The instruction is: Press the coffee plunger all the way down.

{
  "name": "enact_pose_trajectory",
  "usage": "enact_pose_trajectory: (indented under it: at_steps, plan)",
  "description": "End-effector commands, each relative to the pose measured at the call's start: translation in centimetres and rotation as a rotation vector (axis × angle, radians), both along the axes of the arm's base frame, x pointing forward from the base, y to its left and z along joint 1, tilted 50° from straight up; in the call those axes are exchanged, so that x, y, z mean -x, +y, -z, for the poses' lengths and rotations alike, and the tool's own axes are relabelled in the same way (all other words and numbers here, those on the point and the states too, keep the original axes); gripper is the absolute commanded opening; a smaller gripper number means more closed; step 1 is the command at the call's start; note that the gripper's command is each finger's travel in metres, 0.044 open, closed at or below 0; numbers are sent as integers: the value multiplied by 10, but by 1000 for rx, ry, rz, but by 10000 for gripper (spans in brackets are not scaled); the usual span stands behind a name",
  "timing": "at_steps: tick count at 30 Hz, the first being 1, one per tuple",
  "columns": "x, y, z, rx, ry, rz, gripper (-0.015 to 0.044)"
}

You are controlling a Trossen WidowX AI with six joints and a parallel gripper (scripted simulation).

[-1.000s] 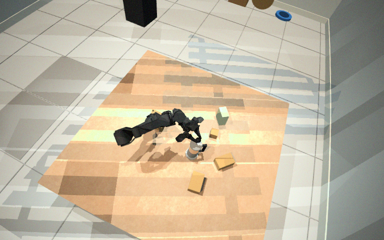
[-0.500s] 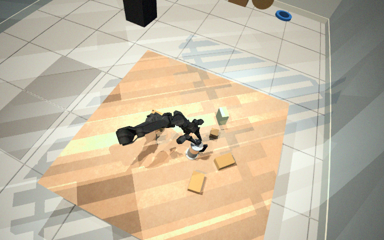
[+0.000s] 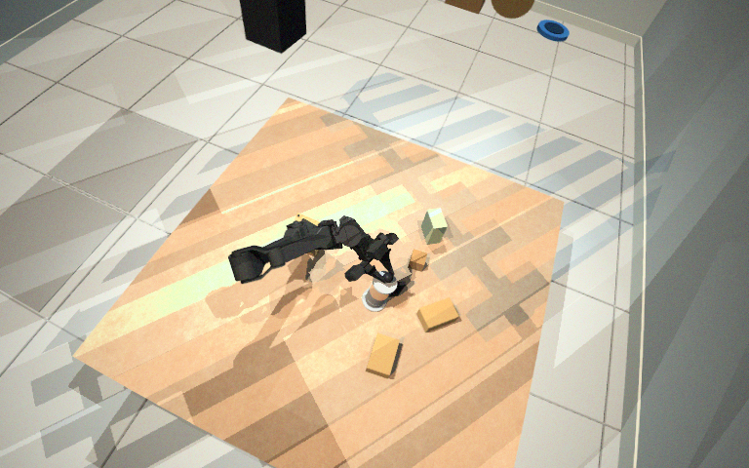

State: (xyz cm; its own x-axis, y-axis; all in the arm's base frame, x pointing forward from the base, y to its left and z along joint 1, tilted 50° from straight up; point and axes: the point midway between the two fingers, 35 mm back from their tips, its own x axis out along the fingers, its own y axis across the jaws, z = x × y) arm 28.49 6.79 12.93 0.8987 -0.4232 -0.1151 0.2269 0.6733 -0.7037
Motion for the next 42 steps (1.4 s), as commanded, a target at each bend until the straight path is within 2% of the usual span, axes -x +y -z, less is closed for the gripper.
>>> enact_pose_trajectory:
  at_steps: [1, 23, 35, 42]
  plan:
    - [0, -3, 3, 17, 13, 14, 125]
    - [-1, 1, 1, 8, 5, 3, 125]
    - [-1, 1, 1, 8, 5, 3, 440]
    - [-4, 8, -8, -7, -16, -17, 440]
